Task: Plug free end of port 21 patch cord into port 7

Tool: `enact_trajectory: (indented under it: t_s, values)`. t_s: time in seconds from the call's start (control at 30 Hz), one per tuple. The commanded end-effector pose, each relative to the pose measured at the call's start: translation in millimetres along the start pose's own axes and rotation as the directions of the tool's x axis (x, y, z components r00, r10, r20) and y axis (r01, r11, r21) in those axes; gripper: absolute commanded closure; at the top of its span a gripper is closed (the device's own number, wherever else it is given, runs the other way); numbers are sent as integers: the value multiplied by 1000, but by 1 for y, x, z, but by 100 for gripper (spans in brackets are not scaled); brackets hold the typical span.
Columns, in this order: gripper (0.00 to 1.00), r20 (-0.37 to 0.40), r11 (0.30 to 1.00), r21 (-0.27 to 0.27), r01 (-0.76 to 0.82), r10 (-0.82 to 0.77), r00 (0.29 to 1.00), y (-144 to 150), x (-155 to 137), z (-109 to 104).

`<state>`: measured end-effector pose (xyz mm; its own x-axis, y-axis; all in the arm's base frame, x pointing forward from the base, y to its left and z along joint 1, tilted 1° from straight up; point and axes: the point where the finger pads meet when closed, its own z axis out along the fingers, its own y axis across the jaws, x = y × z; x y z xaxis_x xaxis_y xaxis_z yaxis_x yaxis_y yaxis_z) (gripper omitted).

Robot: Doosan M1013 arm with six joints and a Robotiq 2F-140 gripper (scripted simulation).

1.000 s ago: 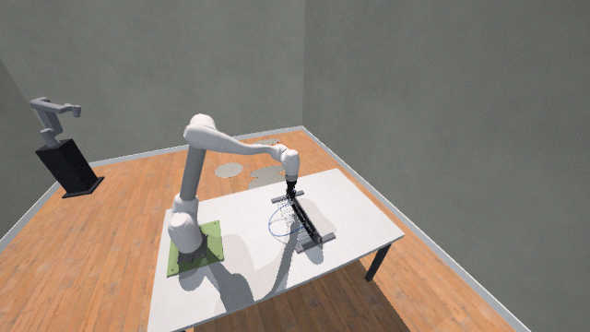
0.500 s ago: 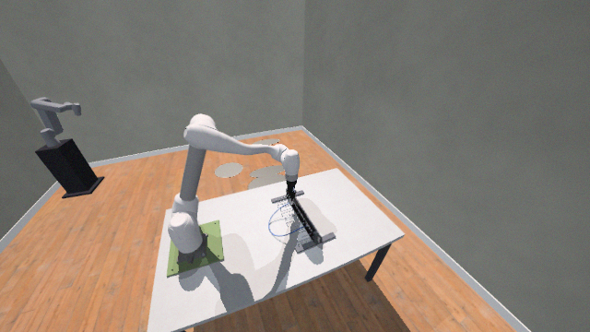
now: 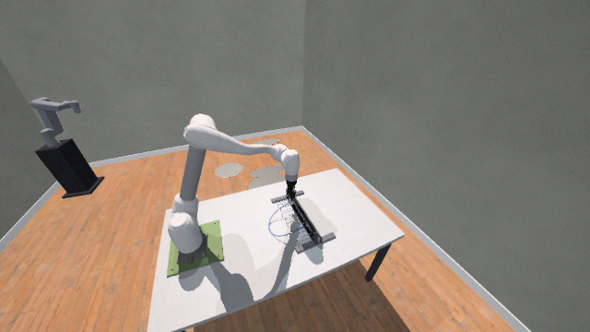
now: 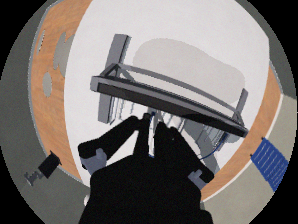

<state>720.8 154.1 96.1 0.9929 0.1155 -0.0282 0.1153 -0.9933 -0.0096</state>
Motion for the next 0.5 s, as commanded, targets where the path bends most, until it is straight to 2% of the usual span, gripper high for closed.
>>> enact_trajectory:
  t_s: [0.0, 0.3, 0.33, 0.47]
  values:
    - [100, 0, 1000, 0, 0, 0, 1000, 0, 0, 0]
    - [100, 0, 1000, 0, 0, 0, 1000, 0, 0, 0]
    - [78, 0, 1000, 0, 0, 0, 1000, 0, 0, 0]
    - [78, 0, 1000, 0, 0, 0, 1000, 0, 0, 0]
